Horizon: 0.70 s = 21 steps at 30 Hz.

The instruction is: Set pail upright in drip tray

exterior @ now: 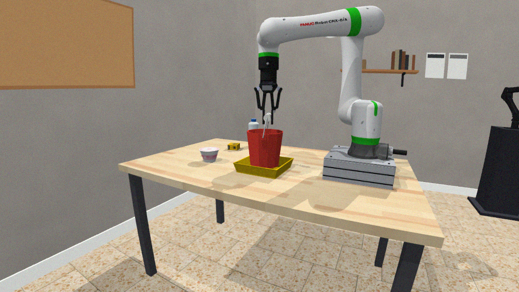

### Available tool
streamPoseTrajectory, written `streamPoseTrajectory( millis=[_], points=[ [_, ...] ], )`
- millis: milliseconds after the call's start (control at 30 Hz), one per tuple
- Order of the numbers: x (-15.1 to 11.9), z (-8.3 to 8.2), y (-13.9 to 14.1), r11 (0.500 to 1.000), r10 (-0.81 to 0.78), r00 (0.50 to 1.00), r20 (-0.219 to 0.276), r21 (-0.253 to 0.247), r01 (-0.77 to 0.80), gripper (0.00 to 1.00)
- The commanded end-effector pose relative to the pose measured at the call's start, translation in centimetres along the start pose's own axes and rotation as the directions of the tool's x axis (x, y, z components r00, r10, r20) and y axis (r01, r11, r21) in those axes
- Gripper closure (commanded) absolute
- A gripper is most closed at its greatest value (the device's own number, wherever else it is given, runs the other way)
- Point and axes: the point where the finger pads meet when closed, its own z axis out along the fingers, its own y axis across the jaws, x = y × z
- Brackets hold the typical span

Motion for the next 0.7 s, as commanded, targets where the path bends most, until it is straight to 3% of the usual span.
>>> streamPoseTrajectory(
  millis=[0,667],
  points=[
    [0.0,0.2,0.1,1.0,0.0,1.0,0.0,-0.002,0.0,0.9],
    [0.0,1.7,0.1,1.0,0.0,1.0,0.0,-0.002,0.0,0.9]
  ],
)
